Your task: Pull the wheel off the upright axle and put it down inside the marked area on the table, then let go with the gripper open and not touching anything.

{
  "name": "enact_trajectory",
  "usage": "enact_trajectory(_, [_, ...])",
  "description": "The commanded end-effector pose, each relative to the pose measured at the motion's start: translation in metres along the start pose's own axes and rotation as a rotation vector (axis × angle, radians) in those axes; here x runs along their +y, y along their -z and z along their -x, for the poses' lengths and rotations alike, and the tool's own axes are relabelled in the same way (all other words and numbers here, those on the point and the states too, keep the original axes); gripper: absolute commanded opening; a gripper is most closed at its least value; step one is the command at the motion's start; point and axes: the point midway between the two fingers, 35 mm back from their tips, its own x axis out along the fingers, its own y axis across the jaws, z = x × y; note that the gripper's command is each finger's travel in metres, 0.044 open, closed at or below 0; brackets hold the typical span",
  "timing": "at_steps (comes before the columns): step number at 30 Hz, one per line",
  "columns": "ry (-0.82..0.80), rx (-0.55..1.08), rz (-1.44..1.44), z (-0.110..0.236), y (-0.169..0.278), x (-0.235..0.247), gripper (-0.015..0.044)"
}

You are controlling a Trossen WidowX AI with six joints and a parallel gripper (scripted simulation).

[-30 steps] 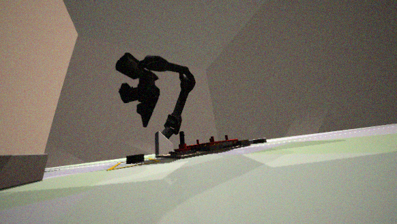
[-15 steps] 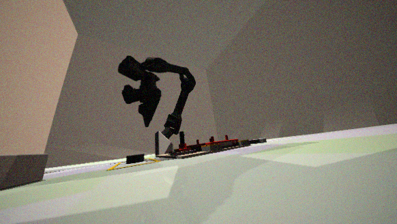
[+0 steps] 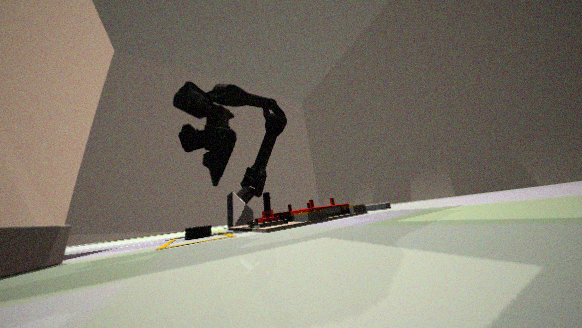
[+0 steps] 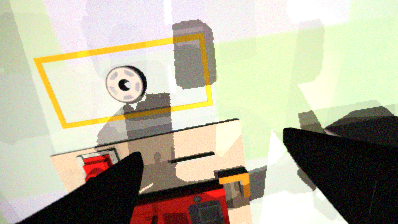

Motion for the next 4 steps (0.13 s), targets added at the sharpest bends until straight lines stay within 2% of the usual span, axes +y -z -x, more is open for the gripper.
enact_trajectory(1, [0.004,0.000,0.004,0.0001,0.0001,-0.0009,0.0440])
enact_trajectory(4, [0.004,0.000,0.004,0.0001,0.0001,-0.0009,0.0440])
